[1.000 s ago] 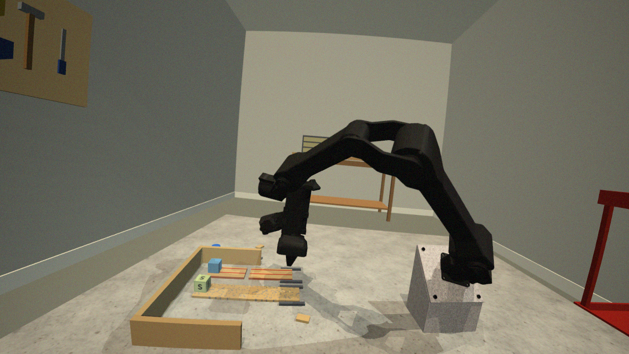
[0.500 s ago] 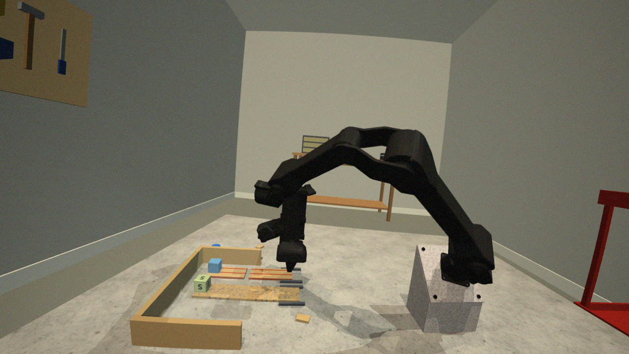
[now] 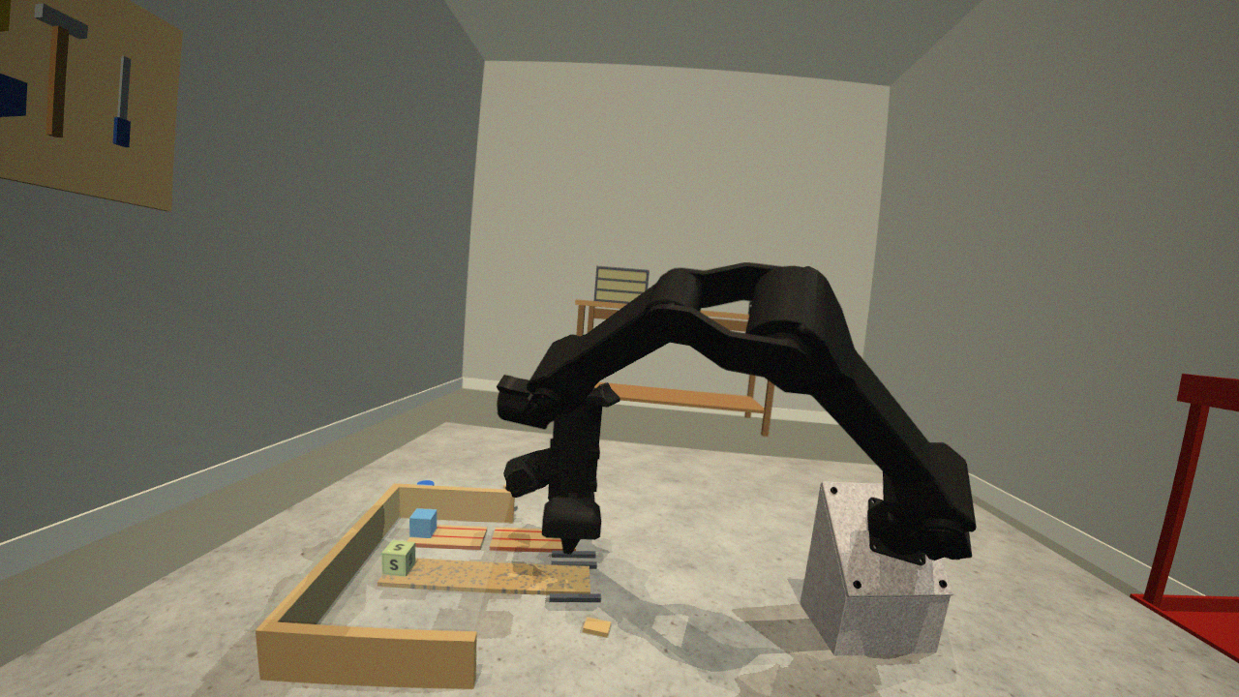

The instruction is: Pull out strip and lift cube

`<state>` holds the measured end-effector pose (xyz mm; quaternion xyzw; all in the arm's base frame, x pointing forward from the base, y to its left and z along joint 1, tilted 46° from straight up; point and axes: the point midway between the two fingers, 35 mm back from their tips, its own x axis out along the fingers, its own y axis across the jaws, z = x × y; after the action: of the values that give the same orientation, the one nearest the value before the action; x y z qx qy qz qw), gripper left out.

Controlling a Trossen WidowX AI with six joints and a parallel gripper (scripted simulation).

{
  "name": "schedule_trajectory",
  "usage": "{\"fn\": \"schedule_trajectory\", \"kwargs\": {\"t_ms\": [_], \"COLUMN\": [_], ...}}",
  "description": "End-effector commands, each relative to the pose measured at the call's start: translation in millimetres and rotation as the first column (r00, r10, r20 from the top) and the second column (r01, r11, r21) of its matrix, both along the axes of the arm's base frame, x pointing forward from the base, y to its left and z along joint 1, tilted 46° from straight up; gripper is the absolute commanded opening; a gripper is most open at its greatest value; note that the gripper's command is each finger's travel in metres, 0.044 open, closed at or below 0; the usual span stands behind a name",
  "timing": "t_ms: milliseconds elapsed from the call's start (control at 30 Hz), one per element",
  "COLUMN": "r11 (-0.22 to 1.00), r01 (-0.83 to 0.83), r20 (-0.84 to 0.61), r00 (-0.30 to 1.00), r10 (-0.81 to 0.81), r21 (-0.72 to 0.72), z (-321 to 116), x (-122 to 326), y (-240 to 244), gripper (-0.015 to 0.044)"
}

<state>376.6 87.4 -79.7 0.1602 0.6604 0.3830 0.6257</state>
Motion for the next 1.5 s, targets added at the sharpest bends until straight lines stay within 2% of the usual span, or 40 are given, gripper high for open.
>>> {"fn": "schedule_trajectory", "kwargs": {"t_ms": [0,600,1467], "r11": [1.000,1.000,1.000], "r01": [0.003,0.002,0.002], "r20": [-0.009,-0.010,-0.010], "r00": [1.000,1.000,1.000], "r10": [-0.003,-0.002,-0.002], "r21": [0.002,0.006,0.006], "z": [-5.1,-24.2,-25.0], "x": [-2.8,-9.8,-10.1], "y": [5.5,25.2,26.0], "gripper": [0.0000,0.0000,0.0000]}}
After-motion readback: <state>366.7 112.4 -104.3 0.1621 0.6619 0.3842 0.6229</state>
